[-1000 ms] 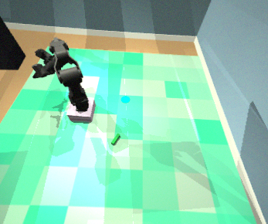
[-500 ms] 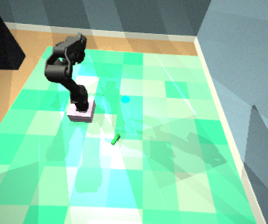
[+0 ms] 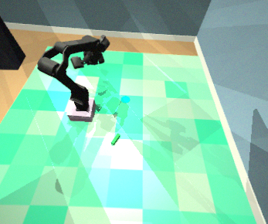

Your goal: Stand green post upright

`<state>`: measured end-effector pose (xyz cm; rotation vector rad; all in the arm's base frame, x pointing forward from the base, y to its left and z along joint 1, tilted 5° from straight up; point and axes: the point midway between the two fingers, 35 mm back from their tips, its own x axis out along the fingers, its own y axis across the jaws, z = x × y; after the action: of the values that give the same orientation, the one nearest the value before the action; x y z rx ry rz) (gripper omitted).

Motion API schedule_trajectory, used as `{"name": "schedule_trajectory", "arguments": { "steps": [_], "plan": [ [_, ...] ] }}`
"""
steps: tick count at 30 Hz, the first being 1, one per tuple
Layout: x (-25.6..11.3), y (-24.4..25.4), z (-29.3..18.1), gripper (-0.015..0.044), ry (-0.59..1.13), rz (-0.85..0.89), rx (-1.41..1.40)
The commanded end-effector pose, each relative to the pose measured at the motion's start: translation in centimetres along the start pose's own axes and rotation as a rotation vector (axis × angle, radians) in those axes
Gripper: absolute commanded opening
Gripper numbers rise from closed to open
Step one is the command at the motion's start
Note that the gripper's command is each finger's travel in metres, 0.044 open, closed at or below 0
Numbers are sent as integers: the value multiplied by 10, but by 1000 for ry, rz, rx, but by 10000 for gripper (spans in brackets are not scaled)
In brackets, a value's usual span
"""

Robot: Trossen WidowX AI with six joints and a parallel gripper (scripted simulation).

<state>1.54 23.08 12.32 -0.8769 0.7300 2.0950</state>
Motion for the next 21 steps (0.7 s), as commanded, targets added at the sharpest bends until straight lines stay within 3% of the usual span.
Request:
{"name": "schedule_trajectory", "arguments": {
  "steps": [1,11,21],
  "plan": [
    [-19,-29,-18,233,29,-104,55],
    [-70,-77,-73,233,107,-315,199],
    [-126,-94,-143,233,212,-480,368]
  ]
}}
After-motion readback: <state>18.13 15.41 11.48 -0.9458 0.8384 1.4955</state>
